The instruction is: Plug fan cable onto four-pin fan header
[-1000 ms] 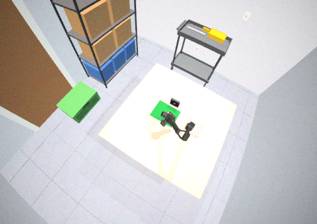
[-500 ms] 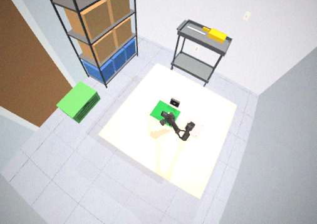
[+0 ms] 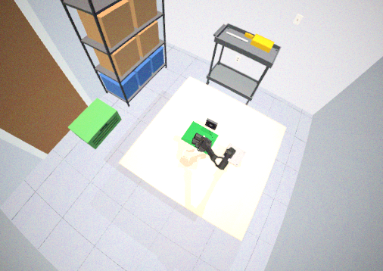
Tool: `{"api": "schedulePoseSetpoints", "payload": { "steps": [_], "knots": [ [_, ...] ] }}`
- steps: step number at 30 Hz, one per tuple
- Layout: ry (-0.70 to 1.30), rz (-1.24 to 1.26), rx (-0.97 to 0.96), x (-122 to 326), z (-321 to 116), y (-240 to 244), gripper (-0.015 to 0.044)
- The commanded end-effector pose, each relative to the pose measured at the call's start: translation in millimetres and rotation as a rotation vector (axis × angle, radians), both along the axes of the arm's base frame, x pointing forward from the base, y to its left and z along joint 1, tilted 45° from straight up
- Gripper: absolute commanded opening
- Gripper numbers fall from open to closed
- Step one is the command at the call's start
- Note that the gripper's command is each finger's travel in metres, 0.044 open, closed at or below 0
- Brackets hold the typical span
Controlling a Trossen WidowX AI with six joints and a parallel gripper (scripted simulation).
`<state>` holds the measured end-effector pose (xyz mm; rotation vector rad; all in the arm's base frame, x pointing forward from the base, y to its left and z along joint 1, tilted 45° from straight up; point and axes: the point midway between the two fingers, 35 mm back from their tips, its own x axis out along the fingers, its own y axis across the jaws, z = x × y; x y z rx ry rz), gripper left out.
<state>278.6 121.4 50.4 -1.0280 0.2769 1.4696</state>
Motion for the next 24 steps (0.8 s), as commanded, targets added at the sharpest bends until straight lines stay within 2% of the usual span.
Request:
{"api": "schedulePoseSetpoints", "payload": {
  "steps": [1,24],
  "knots": [
    [0.664,-0.647,0.119,6.2,6.8,-9.1,0.0205],
    [1.658,-1.693,0.233,10.1,18.8,-21.9,0.0205]
  ]
}}
